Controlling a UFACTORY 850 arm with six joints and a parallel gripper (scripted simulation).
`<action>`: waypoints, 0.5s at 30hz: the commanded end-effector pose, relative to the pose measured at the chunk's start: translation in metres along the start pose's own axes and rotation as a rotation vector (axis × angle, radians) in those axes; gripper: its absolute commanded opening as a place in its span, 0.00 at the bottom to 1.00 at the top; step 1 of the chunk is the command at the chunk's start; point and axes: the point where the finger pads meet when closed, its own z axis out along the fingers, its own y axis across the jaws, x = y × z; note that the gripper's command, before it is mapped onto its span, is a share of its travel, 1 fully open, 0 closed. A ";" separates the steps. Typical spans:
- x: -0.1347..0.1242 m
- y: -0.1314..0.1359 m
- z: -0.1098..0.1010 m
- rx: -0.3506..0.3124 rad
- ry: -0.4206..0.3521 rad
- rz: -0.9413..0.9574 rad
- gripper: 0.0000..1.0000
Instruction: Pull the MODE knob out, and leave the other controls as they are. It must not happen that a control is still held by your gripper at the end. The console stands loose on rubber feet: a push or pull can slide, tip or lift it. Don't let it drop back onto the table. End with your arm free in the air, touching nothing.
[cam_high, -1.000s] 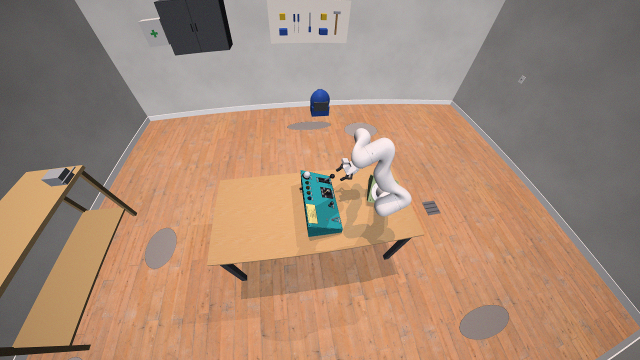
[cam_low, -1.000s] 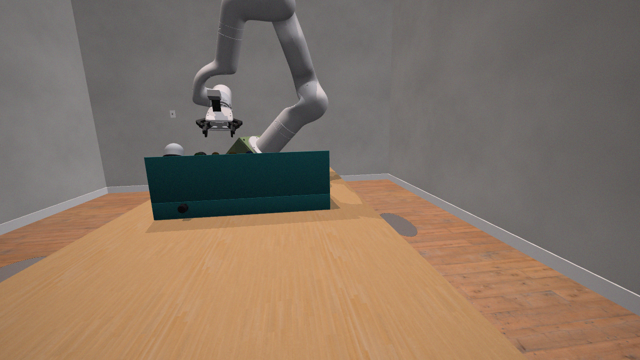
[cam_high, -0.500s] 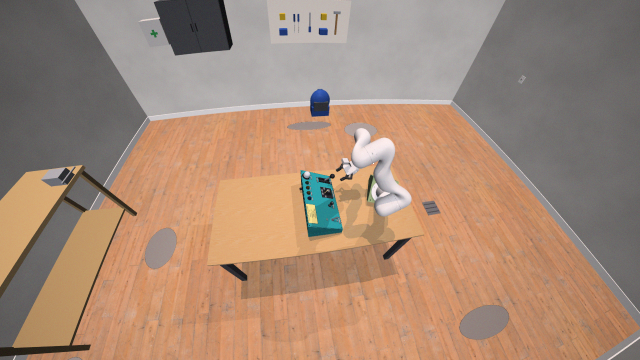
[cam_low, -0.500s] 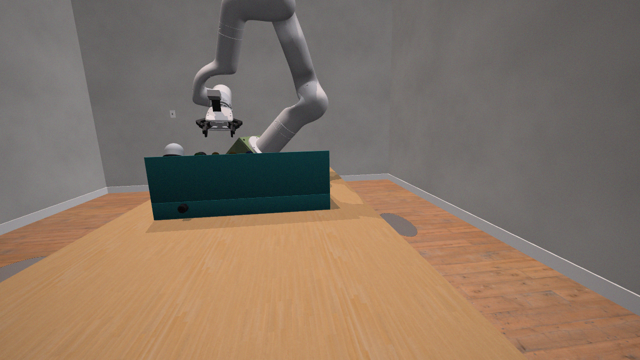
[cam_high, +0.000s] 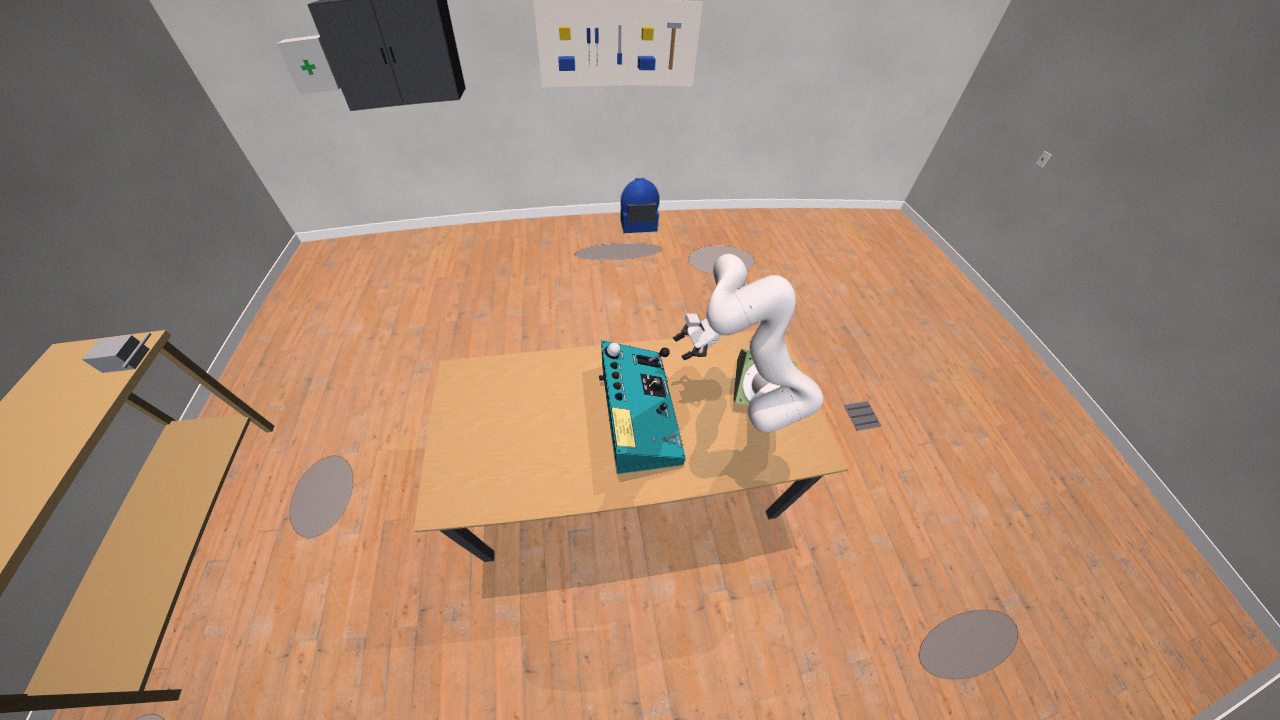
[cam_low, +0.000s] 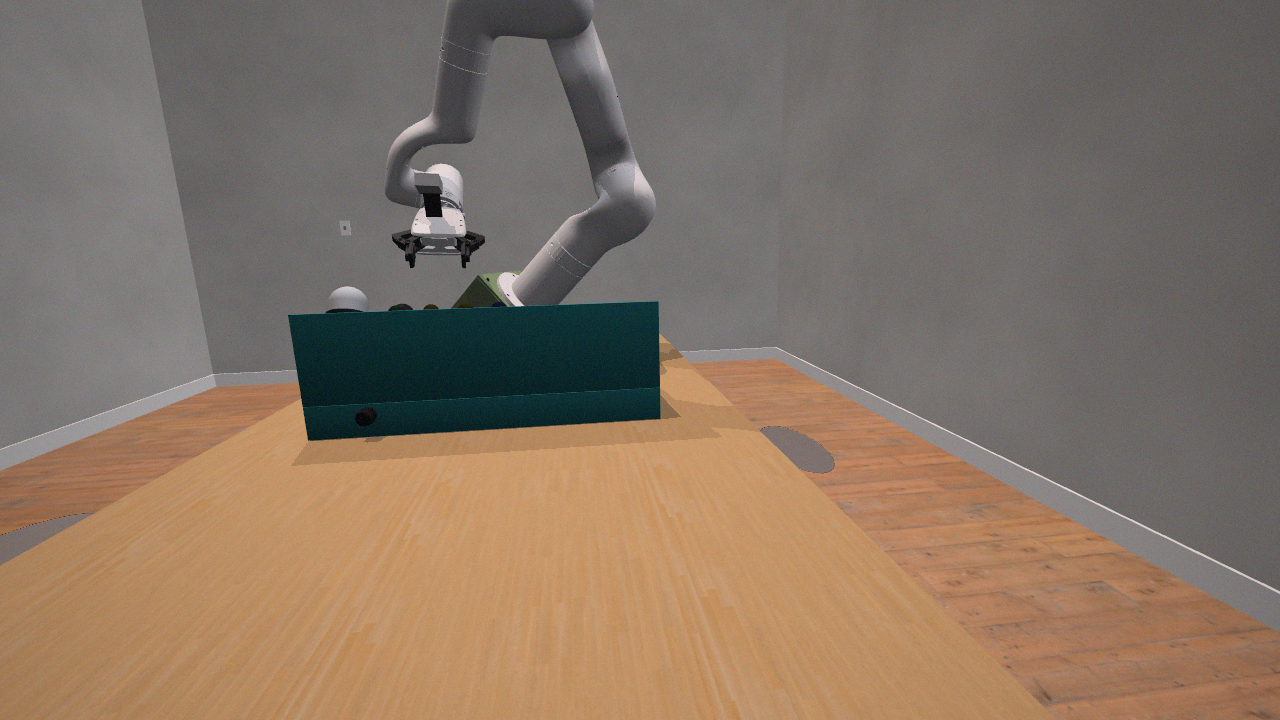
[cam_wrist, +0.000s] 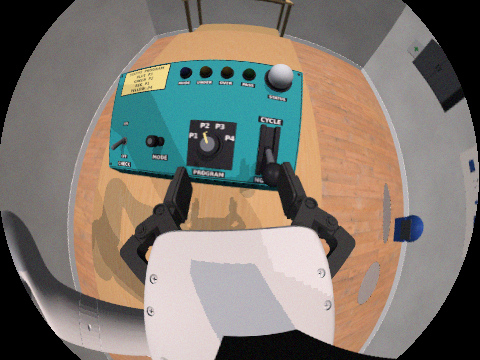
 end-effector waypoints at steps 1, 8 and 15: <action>0.007 0.000 -0.010 0.000 0.001 -0.001 1.00; 0.019 0.000 -0.030 0.000 0.001 -0.001 1.00; 0.028 -0.001 -0.043 0.000 0.001 -0.001 1.00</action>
